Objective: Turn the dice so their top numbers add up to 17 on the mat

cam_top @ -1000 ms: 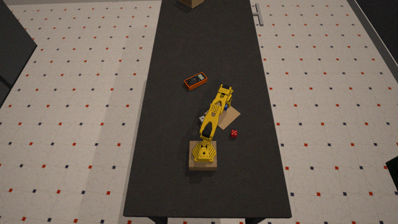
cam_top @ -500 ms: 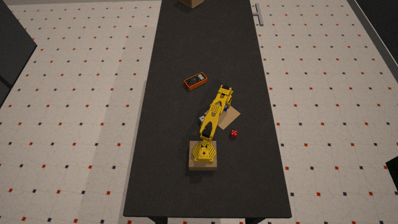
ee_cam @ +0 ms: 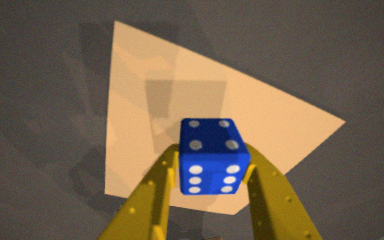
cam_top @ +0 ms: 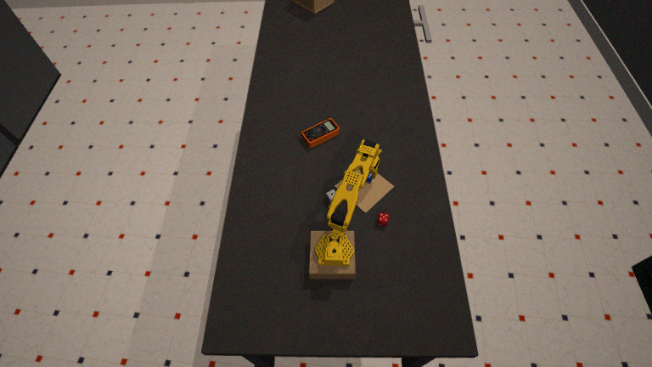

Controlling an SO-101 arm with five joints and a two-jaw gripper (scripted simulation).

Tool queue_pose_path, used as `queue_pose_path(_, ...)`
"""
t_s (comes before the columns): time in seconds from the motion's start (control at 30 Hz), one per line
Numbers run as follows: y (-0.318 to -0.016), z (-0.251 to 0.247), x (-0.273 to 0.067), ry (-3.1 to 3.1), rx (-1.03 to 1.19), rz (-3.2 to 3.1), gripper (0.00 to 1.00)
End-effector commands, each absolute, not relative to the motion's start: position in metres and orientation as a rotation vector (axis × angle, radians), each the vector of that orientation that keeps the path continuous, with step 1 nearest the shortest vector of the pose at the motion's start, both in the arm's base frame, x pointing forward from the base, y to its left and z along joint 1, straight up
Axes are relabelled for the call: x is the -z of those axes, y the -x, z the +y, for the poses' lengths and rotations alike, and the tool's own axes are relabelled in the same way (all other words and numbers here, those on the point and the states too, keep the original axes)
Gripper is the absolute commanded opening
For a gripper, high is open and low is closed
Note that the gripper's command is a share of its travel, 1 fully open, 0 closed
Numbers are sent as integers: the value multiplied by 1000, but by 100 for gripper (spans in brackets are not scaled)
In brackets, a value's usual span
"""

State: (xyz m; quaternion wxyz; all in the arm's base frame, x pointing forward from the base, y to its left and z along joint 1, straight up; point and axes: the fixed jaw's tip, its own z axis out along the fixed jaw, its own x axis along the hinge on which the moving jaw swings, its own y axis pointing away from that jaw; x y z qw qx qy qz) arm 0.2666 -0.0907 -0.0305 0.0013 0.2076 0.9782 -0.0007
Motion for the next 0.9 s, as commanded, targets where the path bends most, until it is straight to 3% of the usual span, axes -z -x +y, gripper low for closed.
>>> queue_pose_path(0.0, -264, -92, 36, -657, -2, 3082, 0)
queue_pose_path(0.3, -264, -92, 36, -657, -2, 3082, 1)
queue_pose_path(0.6, -264, -92, 36, -657, -2, 3082, 16)
queue_pose_path(0.87, -264, -92, 36, -657, -2, 3082, 17)
